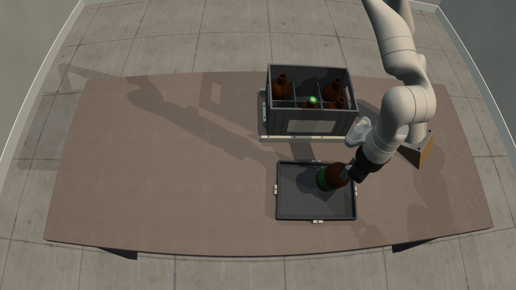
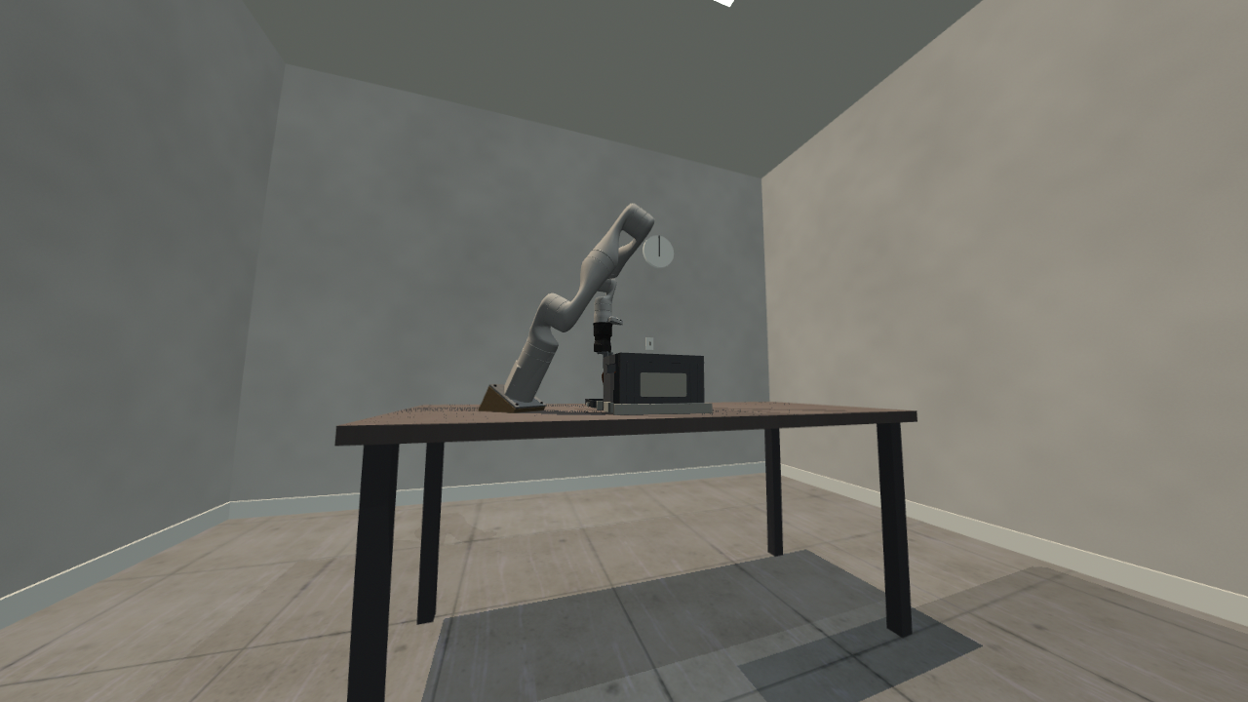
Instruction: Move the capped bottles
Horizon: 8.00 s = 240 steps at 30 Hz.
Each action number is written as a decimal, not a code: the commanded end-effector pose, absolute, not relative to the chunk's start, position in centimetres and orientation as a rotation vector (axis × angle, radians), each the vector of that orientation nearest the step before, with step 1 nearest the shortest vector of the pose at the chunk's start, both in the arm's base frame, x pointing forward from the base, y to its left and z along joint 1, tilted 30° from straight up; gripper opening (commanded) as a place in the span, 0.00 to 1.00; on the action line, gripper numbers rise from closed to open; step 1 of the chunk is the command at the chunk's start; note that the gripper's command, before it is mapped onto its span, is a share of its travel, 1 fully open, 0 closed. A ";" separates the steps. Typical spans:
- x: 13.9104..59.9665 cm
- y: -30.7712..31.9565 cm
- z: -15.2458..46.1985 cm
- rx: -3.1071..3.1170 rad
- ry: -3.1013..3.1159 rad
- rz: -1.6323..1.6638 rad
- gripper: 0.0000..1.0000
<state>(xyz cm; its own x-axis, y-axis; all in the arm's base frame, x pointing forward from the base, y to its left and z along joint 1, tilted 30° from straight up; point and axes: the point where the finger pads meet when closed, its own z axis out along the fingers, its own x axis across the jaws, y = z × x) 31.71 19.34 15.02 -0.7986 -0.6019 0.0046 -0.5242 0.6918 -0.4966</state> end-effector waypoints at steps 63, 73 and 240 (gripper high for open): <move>32.3 18.7 13.4 -0.921 2.743 -0.733 0.00; 32.3 18.7 13.4 -0.920 2.742 -0.732 1.00; 32.5 4.6 29.0 -0.930 2.745 -0.739 1.00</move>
